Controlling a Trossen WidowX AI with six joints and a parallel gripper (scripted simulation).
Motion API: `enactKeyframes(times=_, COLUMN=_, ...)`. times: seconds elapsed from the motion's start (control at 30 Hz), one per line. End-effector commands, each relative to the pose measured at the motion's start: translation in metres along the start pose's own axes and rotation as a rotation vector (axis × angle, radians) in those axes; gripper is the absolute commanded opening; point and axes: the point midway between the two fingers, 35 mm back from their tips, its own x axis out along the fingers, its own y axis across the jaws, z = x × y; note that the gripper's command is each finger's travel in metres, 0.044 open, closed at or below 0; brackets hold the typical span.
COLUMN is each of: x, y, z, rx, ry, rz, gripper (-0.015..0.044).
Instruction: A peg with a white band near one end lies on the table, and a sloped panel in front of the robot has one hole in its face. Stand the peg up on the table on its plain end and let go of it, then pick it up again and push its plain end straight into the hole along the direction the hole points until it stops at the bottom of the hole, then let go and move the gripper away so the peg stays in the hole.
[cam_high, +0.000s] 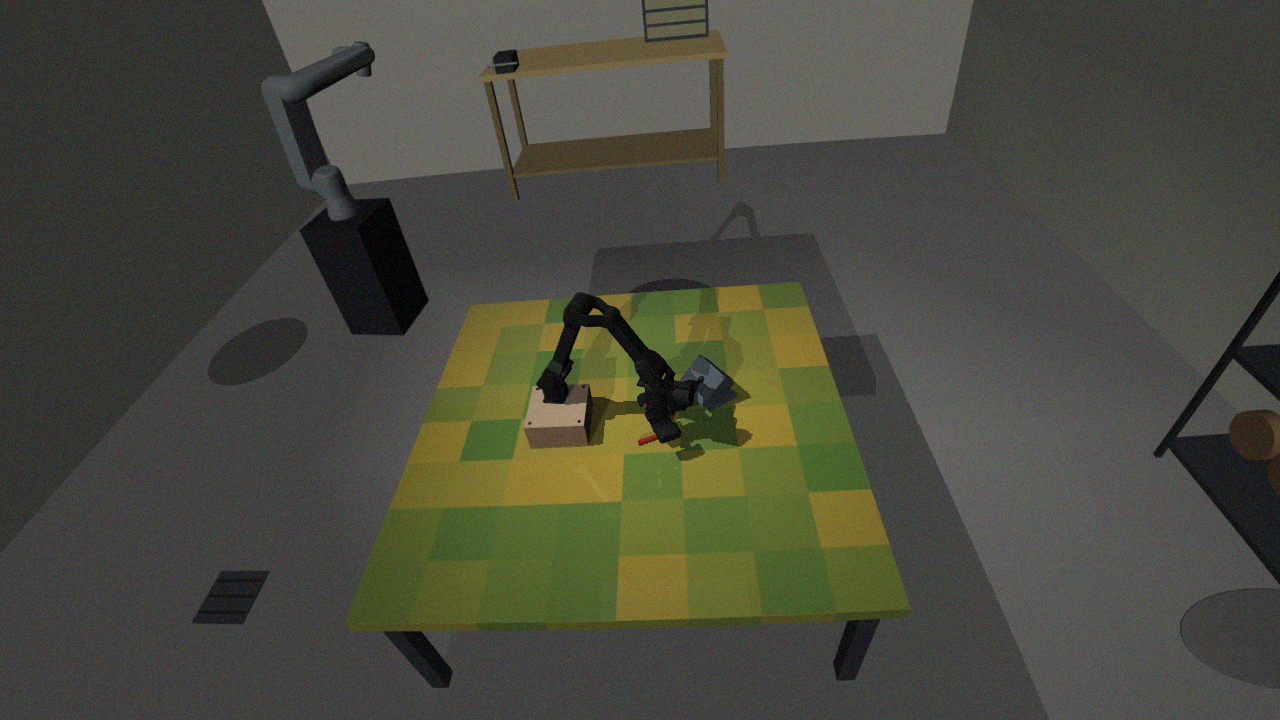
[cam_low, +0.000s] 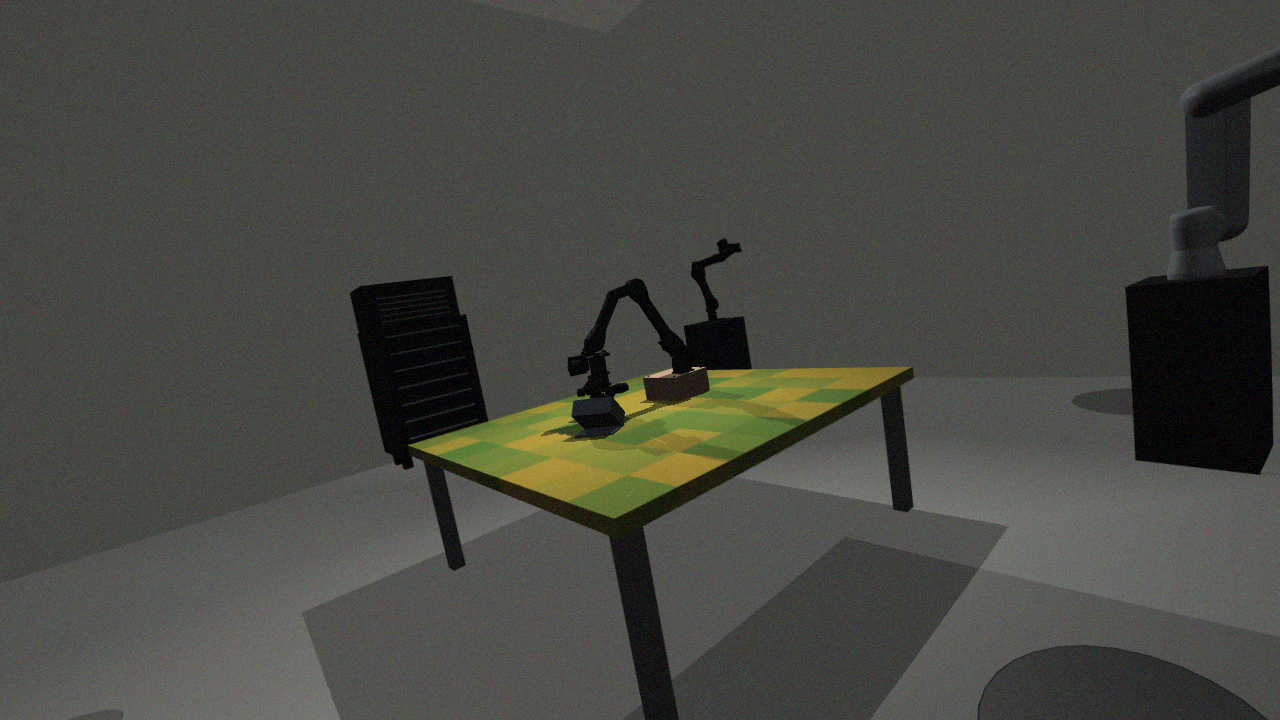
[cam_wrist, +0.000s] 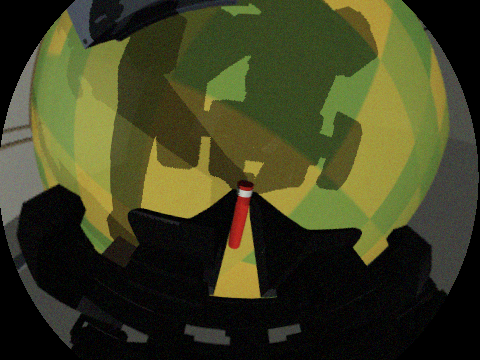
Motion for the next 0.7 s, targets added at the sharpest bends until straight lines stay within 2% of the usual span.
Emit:
enactKeyframes(times=0.0, x=0.0, y=0.0, z=0.0, rx=-0.003, ry=0.001, rz=-0.002, gripper=0.0051)
enactKeyframes(times=0.67, x=-0.01, y=0.0, z=-0.007, rx=0.0, ry=-0.162, rz=0.0, gripper=0.0051)
